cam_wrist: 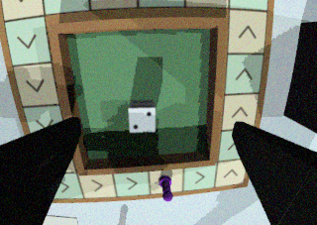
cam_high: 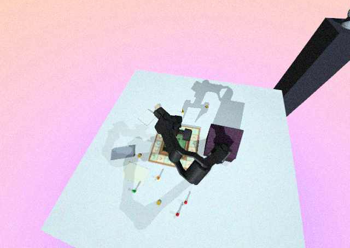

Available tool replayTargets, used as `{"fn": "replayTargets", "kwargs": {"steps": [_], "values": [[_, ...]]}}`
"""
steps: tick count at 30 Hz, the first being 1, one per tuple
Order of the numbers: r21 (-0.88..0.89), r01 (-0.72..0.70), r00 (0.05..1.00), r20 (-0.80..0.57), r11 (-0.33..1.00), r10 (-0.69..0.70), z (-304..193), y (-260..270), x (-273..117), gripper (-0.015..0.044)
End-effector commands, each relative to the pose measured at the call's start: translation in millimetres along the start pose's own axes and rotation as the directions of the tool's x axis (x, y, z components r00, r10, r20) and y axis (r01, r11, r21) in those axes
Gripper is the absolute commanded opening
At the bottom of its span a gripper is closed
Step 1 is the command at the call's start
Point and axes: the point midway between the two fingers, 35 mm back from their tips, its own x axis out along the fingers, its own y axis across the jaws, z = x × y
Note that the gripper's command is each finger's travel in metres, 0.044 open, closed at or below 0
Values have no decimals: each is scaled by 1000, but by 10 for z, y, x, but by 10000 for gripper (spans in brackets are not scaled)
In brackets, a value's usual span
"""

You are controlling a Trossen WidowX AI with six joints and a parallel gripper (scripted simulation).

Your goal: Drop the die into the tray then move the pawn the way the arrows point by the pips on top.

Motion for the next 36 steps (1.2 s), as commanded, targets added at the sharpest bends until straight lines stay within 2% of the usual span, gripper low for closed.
{"fn": "replayTargets", "kwargs": {"steps": [1,3,6,9,12,14,24,36], "values": [[-31,0,1000,8,1000,0,-52,11,1,414],[-200,-8,1000,2,980,8,-183,17,22,361],[-559,-29,1000,-15,829,24,-485,3,72,282],[-834,-53,999,-41,550,35,-782,-46,125,204],[-979,-79,997,-73,186,39,-1069,-136,179,200],[-996,-90,995,-89,14,39,-1190,-187,202,200],[-996,-91,995,-91,-7,39,-1204,-215,206,200],[-996,-91,995,-91,-7,39,-1223,-204,427,200]]}}
